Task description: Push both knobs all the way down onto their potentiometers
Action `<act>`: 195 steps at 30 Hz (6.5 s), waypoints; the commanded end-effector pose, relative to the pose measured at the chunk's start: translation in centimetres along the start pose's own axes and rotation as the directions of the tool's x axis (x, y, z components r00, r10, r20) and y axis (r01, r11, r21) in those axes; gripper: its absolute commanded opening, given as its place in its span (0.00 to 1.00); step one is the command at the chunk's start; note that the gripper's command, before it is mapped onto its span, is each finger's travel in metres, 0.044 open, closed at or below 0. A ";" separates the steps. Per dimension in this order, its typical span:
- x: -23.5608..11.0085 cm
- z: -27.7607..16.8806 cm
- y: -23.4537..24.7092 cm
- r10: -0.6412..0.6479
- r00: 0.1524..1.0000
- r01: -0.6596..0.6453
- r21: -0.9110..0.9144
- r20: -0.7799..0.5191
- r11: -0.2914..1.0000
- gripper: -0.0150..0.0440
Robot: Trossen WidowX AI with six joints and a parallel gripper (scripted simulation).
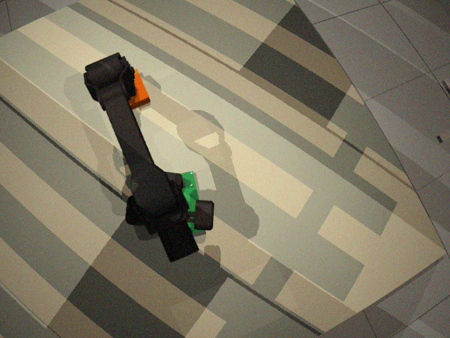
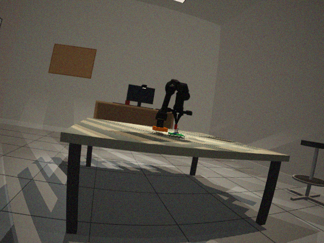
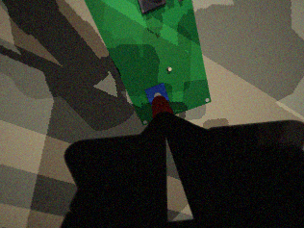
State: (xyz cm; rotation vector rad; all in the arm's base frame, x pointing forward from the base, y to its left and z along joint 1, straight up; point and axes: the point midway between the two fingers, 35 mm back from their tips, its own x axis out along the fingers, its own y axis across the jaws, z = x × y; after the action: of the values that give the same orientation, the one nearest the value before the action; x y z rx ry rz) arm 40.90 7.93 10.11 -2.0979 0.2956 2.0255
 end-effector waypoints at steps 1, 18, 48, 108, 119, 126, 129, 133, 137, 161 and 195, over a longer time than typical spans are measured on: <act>0.0 0.0 0.0 -0.002 1.000 0.002 -0.005 0.003 1.000 0.25; 0.6 0.0 0.0 -0.002 1.000 0.002 -0.005 0.003 1.000 0.25; 1.9 0.0 0.0 -0.002 1.000 0.002 -0.005 0.003 1.000 0.25; 4.6 0.1 0.0 -0.002 1.000 0.002 -0.005 0.003 1.000 0.25; 4.8 0.1 0.0 -0.002 1.000 0.002 -0.005 0.003 1.000 0.25; 5.0 0.1 0.0 -0.002 1.000 0.002 -0.005 0.003 1.000 0.25; 5.0 0.1 0.0 -0.002 1.000 0.002 -0.005 0.003 1.000 0.25; 5.1 0.1 0.0 -0.002 1.000 0.002 -0.005 0.003 1.000 0.25; 5.2 0.1 0.0 -0.002 1.000 0.002 -0.005 0.003 1.000 0.25; 5.3 0.1 0.0 -0.002 1.000 0.002 -0.005 0.003 1.000 0.25; 5.5 0.1 0.0 -0.002 1.000 0.002 -0.005 0.003 1.000 0.25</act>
State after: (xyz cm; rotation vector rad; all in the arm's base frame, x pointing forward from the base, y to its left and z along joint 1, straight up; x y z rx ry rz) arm 40.77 7.90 6.95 -2.1194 0.2855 1.9956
